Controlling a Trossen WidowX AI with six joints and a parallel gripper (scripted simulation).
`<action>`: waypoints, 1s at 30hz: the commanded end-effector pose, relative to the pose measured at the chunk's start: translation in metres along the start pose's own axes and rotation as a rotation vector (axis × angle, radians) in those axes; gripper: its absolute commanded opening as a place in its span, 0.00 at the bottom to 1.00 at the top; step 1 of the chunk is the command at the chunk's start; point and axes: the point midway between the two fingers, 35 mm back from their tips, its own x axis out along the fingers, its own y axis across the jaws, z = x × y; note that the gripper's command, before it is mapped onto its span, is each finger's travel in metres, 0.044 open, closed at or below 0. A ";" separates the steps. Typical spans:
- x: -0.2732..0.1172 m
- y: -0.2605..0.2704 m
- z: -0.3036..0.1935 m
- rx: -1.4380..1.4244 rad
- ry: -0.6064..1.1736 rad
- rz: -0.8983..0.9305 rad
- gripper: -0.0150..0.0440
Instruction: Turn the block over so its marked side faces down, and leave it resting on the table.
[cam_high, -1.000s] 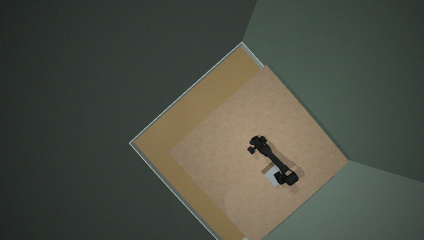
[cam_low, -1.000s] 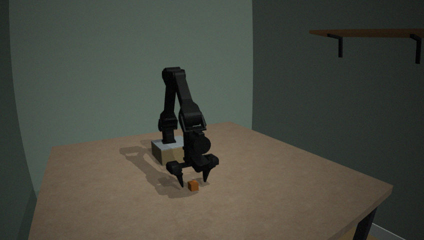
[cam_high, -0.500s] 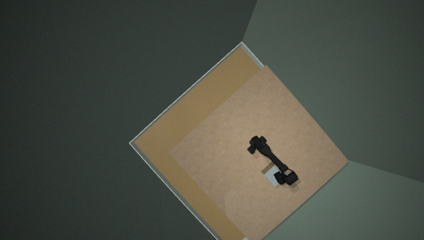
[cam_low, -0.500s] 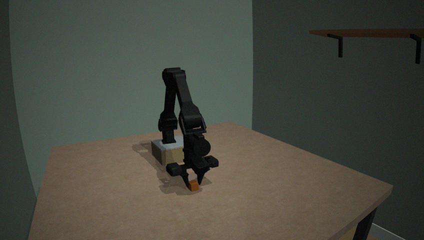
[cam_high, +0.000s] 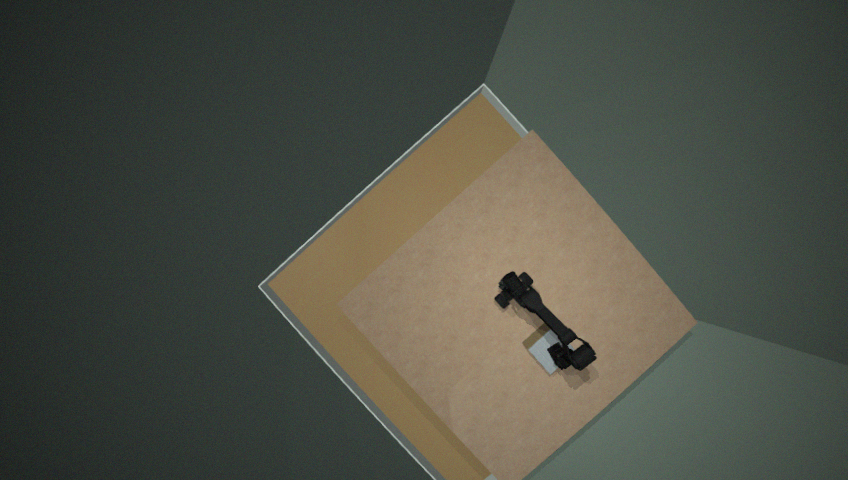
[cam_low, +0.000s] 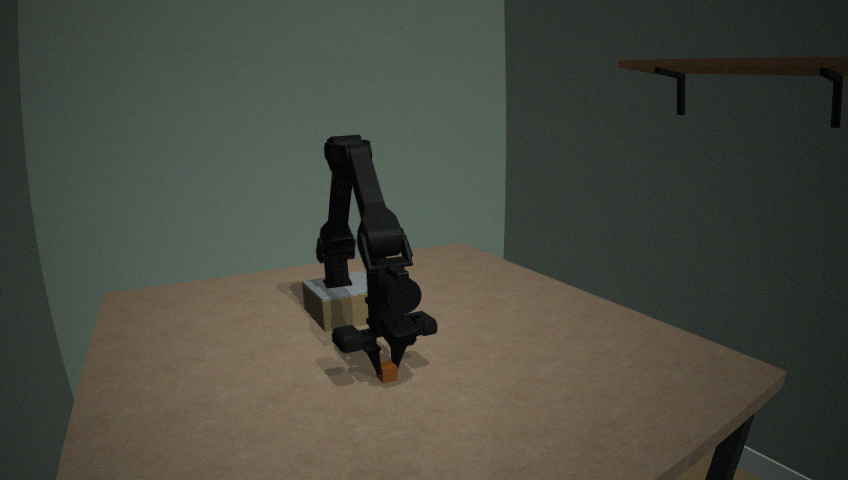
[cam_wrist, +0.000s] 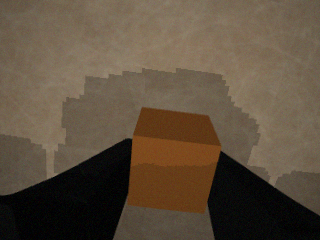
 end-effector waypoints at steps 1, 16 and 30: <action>0.000 0.000 -0.001 -0.001 0.004 -0.002 0.25; -0.025 0.000 0.000 0.001 -0.051 -0.001 0.25; -0.017 -0.001 0.001 0.003 -0.271 0.002 0.25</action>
